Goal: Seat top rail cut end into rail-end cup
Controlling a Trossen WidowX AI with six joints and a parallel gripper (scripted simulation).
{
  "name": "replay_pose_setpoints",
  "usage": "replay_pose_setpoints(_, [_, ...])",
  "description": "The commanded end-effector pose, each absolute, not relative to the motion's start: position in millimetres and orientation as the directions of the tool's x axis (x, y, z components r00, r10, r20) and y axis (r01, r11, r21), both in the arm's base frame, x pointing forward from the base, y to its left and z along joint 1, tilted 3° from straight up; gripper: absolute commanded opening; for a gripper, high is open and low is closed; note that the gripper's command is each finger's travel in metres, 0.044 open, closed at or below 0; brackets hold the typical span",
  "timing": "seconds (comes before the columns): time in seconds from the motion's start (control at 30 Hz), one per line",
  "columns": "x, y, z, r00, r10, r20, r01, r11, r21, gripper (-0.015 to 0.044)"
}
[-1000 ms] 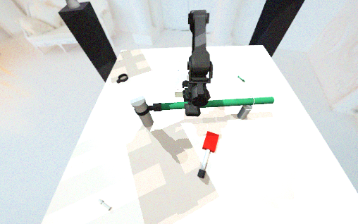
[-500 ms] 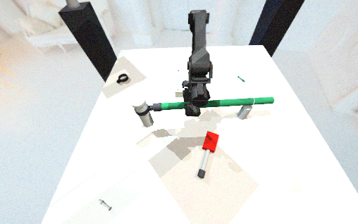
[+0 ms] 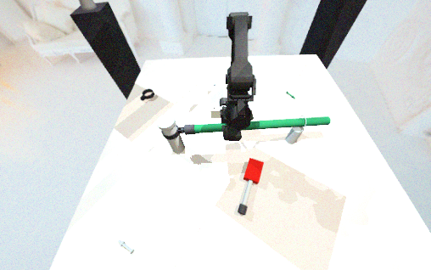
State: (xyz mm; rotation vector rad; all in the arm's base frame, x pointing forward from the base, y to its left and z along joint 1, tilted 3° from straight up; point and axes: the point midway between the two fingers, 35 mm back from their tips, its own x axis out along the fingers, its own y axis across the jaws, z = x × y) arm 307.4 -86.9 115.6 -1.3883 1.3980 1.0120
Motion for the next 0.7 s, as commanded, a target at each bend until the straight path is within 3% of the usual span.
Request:
replay_pose_setpoints(0.0, [308.3, -86.3, 115.4, 0.032, -0.265, -0.964, -0.999, 0.034, -0.042, 0.0])
replay_pose_setpoints(0.67, [307.5, -90.7, 115.4, 0.028, -0.267, -0.963, -0.999, 0.037, -0.039, 0.0])
